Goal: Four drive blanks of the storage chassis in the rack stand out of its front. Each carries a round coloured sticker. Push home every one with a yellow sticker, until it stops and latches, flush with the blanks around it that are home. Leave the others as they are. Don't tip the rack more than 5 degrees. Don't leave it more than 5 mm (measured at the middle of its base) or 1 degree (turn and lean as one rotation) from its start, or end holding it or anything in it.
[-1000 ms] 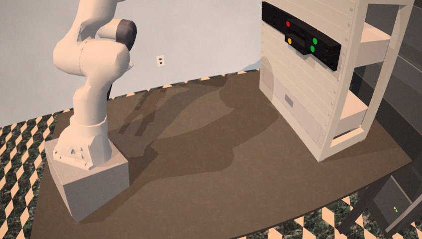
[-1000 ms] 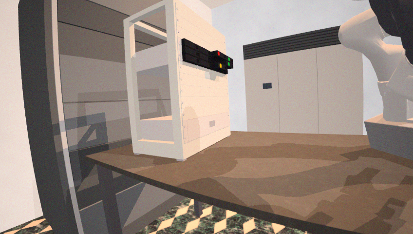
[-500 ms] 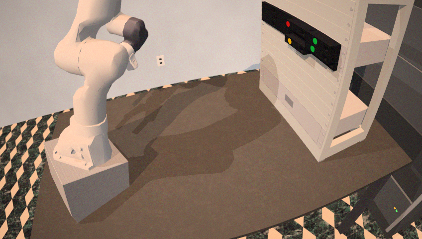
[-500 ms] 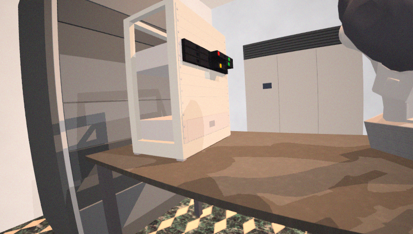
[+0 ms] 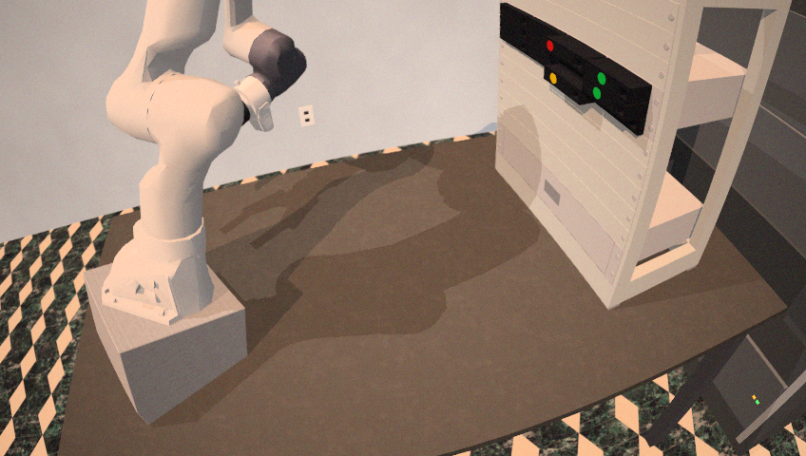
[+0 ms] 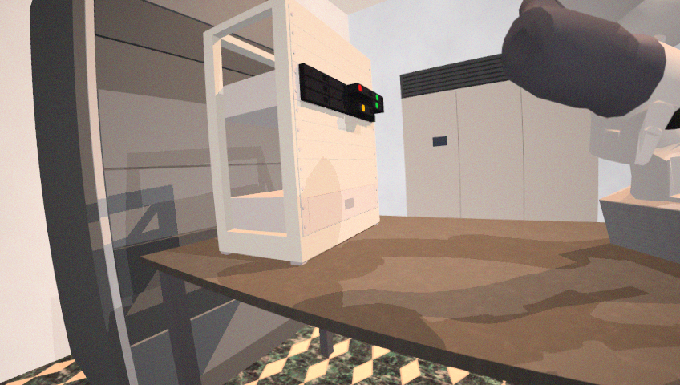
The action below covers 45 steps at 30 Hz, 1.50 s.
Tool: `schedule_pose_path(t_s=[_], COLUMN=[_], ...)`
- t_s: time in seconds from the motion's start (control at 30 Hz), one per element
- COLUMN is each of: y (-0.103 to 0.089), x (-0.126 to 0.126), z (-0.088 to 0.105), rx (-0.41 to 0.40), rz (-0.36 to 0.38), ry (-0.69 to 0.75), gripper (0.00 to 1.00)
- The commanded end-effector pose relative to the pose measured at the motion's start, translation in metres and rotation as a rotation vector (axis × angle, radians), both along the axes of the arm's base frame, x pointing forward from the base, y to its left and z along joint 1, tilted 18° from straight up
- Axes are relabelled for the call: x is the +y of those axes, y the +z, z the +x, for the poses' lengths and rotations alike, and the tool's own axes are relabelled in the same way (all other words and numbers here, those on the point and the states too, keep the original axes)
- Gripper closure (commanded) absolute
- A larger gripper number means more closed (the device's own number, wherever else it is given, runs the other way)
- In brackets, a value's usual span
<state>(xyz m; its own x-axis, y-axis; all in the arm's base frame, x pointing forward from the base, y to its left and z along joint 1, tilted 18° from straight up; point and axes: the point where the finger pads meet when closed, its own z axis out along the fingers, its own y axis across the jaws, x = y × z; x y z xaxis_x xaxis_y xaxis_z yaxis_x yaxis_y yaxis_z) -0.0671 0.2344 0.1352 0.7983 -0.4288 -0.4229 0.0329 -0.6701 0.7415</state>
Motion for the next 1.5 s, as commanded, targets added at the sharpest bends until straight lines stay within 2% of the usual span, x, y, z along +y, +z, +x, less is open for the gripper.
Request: schedule_pose_path(t_s=[0.0,0.03,0.13,0.23,0.47,0.63,0.7,0.77,1.0,1.17,1.27,1.33,1.43,1.47], y=[0.001,0.003,0.003,0.008,0.014,0.02,0.02,0.025,0.032,0.041,0.041,0.046,0.049,0.053], x=[0.011,0.015,0.015,0.03,0.046,0.063,0.063,0.074,0.091,0.107,0.107,0.118,0.123,0.128], z=[-0.003,-0.003,-0.003,-0.003,0.0,0.005,0.005,0.009,0.017,0.028,0.028,0.037,0.041,0.046], rx=[0.085,0.102,0.102,0.15,0.192,0.228,0.228,0.248,0.273,0.289,0.289,0.296,0.298,0.299], rz=[0.094,0.119,0.119,0.196,0.279,0.365,0.365,0.425,0.519,0.615,0.615,0.681,0.714,0.747], ry=[-0.003,-0.022,-0.022,-0.08,-0.139,-0.197,-0.197,-0.235,-0.292,-0.348,-0.348,-0.384,-0.402,-0.42], gripper=[0.0,0.0,0.0,0.0,0.0,0.0,0.0,0.0,0.0,0.0,0.0,0.0,0.0,0.0])
